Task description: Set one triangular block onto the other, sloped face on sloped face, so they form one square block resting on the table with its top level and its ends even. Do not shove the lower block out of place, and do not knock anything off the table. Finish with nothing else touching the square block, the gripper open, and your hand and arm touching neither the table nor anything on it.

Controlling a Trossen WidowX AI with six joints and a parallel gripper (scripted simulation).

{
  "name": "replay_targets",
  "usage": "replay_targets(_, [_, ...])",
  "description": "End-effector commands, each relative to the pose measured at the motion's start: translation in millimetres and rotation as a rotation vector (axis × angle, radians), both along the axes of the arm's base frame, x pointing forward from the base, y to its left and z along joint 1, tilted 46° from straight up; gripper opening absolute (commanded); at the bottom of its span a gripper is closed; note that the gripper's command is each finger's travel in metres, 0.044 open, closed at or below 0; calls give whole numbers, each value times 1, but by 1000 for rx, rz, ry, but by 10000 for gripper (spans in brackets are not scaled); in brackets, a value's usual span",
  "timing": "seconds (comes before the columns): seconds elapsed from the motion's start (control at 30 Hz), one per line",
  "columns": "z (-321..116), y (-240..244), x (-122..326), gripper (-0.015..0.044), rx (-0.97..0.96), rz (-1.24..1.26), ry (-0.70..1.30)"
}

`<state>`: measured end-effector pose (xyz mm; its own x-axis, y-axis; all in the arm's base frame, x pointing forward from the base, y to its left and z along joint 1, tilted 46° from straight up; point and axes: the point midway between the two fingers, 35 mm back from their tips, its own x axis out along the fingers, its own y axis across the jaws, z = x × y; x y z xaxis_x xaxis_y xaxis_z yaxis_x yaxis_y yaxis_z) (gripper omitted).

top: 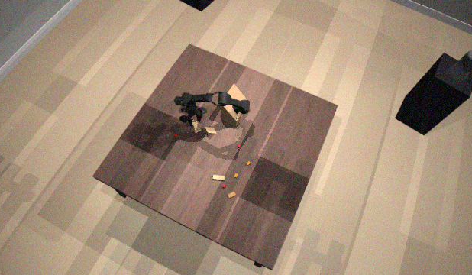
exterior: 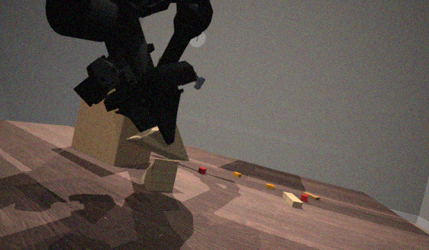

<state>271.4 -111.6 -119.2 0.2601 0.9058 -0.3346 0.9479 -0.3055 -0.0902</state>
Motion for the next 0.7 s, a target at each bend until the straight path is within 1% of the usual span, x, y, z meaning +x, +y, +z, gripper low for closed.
replay_targets(0.0, [1, 1, 1, 0, -63, 78, -89])
replay_targets(0.67, [6, 3, 7, 0, -330, 520, -542])
